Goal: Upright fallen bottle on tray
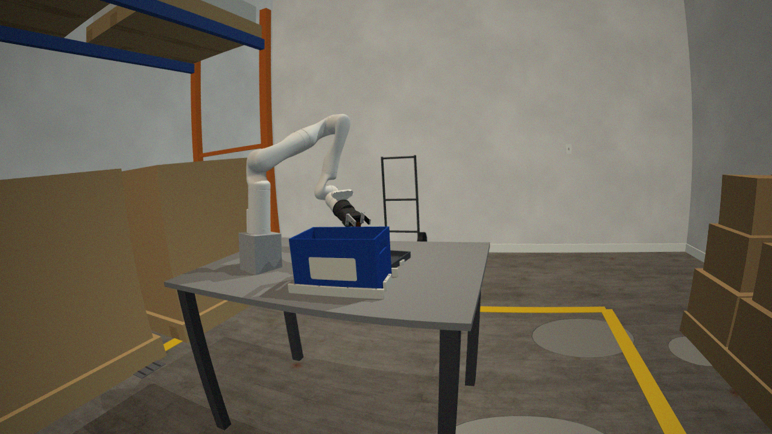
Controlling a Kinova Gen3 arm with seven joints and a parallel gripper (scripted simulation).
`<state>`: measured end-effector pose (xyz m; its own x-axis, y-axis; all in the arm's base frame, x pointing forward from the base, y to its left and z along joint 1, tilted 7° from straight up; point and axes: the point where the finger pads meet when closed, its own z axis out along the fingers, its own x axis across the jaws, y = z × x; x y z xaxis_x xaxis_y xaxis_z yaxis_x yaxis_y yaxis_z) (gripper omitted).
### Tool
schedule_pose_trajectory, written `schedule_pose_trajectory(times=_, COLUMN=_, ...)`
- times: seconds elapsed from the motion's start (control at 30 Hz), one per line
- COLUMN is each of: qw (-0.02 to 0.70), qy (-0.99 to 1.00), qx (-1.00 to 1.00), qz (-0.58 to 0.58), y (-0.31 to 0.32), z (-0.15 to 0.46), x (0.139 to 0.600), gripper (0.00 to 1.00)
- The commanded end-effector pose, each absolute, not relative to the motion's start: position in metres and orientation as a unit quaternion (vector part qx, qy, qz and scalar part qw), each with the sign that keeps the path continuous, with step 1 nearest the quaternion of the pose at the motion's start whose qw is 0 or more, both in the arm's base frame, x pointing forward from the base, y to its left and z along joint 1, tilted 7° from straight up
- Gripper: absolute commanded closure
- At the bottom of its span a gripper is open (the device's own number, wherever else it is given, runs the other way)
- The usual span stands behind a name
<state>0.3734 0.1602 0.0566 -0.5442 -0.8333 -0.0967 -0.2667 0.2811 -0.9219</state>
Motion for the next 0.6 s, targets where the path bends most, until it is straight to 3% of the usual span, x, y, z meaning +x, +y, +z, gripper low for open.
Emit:
schedule_pose_trajectory(times=0.0, qw=0.304, qy=0.744, qx=-0.368, qz=-0.468, y=0.161, z=0.067, x=0.374, gripper=0.0)
schedule_pose_trajectory(times=0.57, qw=0.304, qy=0.744, qx=-0.368, qz=-0.468, y=0.157, z=0.102, x=0.373, gripper=0.0)
